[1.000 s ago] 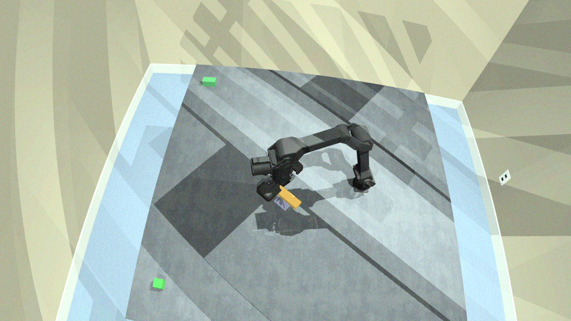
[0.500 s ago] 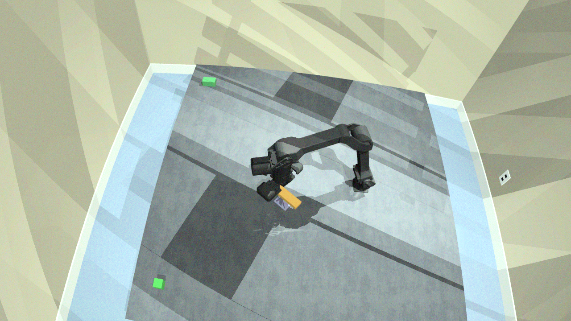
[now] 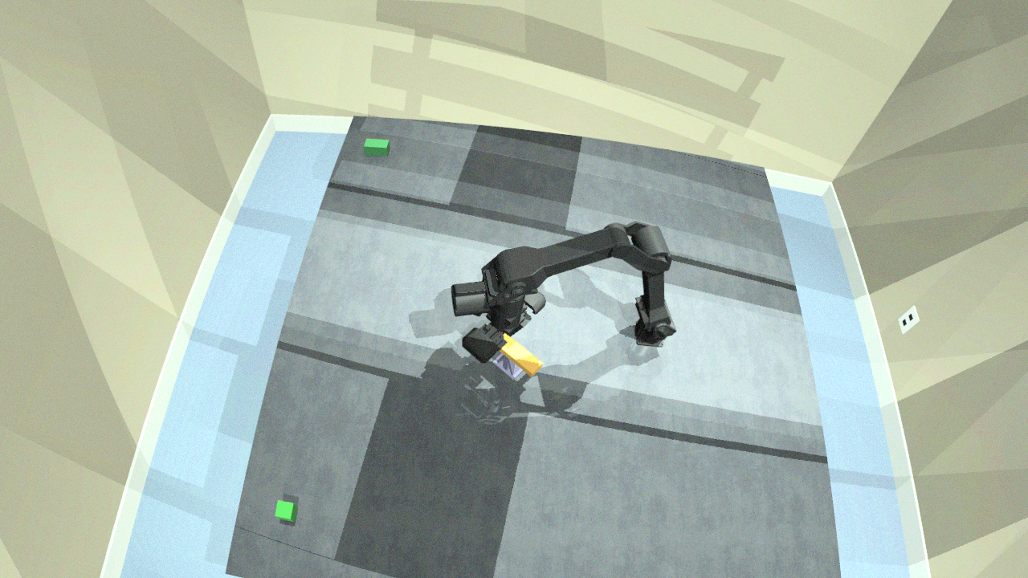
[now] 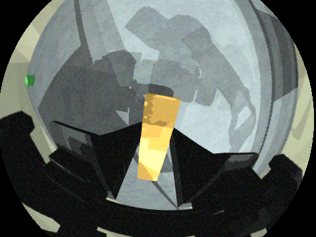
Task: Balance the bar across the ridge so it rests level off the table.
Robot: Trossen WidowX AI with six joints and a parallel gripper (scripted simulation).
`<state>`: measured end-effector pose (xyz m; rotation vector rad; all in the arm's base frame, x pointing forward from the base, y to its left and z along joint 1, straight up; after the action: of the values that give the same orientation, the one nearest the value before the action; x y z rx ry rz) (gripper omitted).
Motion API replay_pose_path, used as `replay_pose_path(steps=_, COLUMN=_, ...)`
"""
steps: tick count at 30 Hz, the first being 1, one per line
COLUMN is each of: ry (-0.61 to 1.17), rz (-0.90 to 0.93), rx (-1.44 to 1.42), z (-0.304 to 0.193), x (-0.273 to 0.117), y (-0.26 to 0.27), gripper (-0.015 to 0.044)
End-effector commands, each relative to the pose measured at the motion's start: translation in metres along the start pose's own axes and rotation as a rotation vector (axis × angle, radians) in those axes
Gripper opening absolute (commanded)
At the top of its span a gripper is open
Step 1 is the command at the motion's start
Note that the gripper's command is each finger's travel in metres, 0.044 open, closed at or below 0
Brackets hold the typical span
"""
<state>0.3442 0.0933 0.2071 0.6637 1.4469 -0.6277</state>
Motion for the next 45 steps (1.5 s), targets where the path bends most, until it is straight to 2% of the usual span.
replay_pose_path(steps=1, ry=0.0, rz=0.0, rx=0.0, z=0.0, x=0.0, y=0.0, gripper=0.0)
replay_pose_path(steps=7, ry=0.0, rz=0.0, rx=0.0, z=0.0, x=0.0, y=0.0, gripper=0.0)
replay_pose_path(steps=13, ry=0.0, rz=0.0, rx=0.0, z=0.0, x=0.0, y=0.0, gripper=0.0157)
replay_pose_path(steps=14, ry=0.0, rz=0.0, rx=0.0, z=0.0, x=0.0, y=0.0, gripper=0.0167)
replay_pose_path(steps=45, ry=0.0, rz=0.0, rx=0.0, z=0.0, x=0.0, y=0.0, gripper=0.0171)
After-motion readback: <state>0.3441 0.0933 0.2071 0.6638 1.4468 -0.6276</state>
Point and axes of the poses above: the point midway between the two fingers, 35 mm back from their tips, its own x axis out along the fingers, its own y axis across the jaws, z = x × y, the point moved 9 cm from there along -x, back along the fingers, and after that the axes turned 10 degrees about x, right-handed, at the moved point
